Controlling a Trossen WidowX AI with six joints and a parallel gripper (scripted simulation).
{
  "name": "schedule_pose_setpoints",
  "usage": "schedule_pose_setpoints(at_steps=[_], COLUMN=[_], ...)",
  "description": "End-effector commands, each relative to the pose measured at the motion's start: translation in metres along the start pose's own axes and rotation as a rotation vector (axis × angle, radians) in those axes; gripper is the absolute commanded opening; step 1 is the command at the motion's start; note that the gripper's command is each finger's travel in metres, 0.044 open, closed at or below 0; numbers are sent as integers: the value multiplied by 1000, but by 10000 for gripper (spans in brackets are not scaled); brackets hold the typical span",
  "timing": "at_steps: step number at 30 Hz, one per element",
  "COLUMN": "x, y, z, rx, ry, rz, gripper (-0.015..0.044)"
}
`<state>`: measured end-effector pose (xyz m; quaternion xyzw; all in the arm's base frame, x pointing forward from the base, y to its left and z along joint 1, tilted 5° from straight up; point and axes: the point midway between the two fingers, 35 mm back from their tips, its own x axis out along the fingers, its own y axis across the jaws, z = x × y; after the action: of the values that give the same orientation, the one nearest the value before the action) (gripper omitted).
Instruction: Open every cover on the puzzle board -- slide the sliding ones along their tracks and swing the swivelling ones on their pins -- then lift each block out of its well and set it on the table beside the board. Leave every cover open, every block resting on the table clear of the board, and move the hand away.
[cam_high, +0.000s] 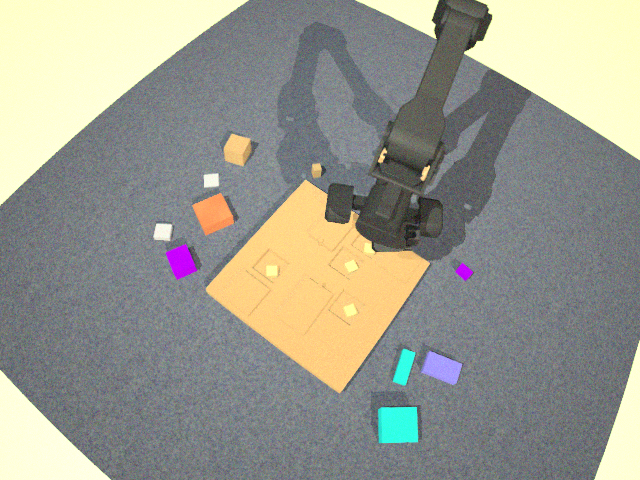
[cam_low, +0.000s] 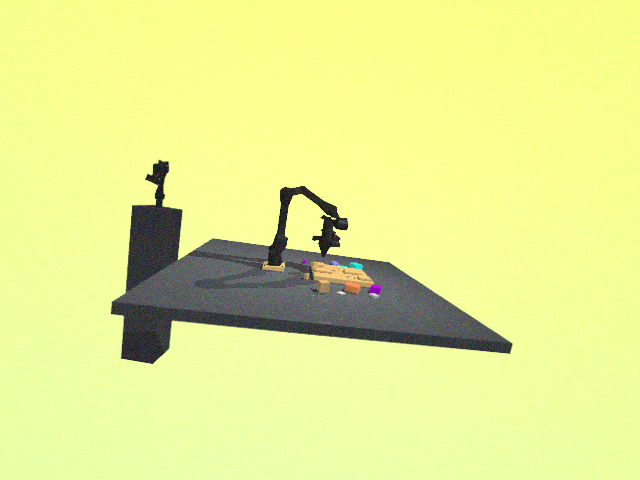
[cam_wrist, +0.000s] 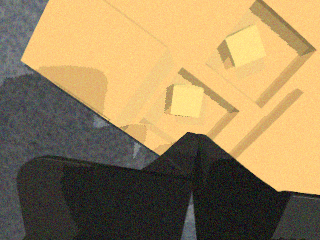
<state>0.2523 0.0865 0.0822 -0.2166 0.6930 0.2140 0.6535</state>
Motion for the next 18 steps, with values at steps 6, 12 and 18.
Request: schedule_pose_setpoints(at_steps=[6,12,18], x=[17,45,52], y=[1,2,3], z=[-2,-3,-4], rx=[-21,-21,-21], ry=[0,0,0], rz=[3,3,3], gripper=[0,0,0])
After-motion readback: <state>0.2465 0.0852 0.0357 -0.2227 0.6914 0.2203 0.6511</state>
